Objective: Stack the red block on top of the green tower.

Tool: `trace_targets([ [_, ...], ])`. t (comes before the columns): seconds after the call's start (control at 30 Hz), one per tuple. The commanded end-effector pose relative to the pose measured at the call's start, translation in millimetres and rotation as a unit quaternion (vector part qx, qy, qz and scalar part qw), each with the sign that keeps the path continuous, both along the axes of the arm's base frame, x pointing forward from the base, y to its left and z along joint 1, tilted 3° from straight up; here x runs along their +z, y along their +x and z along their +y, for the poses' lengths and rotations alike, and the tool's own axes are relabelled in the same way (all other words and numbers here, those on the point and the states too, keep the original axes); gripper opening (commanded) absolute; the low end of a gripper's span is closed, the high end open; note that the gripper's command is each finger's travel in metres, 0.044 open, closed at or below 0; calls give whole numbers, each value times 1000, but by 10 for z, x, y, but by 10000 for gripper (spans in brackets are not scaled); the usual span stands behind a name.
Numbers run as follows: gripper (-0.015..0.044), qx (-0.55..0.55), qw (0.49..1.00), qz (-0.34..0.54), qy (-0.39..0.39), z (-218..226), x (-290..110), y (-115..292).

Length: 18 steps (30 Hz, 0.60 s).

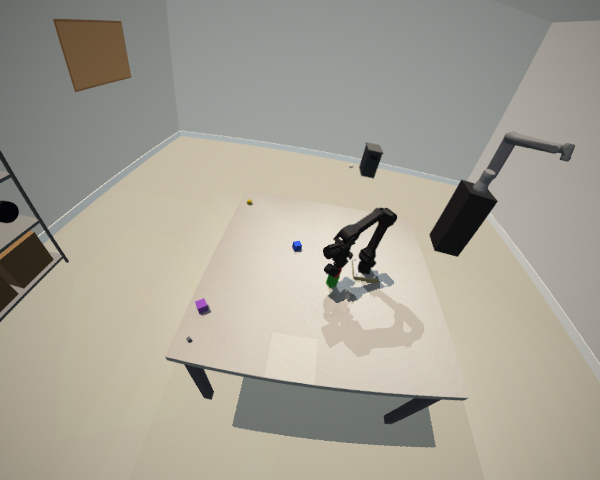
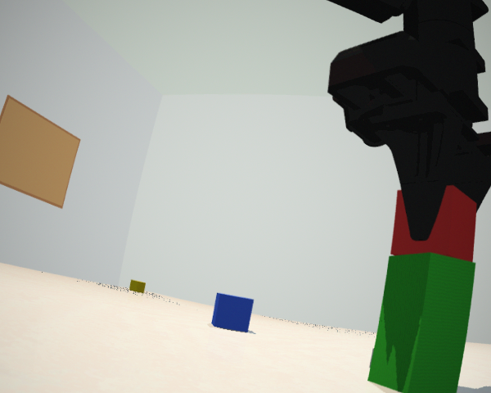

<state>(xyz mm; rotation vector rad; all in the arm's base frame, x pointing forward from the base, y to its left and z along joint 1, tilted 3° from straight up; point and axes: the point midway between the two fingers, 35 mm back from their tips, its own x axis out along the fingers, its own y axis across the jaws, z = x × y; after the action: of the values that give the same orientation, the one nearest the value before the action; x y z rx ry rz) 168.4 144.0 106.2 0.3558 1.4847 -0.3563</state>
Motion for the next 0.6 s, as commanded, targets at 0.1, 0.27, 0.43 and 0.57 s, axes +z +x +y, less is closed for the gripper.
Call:
trace_targets([
  [0.1,131,0,1000,-1,1,2,-1,3],
  [0.27,263,0,1000,-1,1,2,-1,3],
  [0.43,394,0,1000,-1,1,2,-1,3],
  [0.57,440,0,1000,-1,1,2,-1,3],
])
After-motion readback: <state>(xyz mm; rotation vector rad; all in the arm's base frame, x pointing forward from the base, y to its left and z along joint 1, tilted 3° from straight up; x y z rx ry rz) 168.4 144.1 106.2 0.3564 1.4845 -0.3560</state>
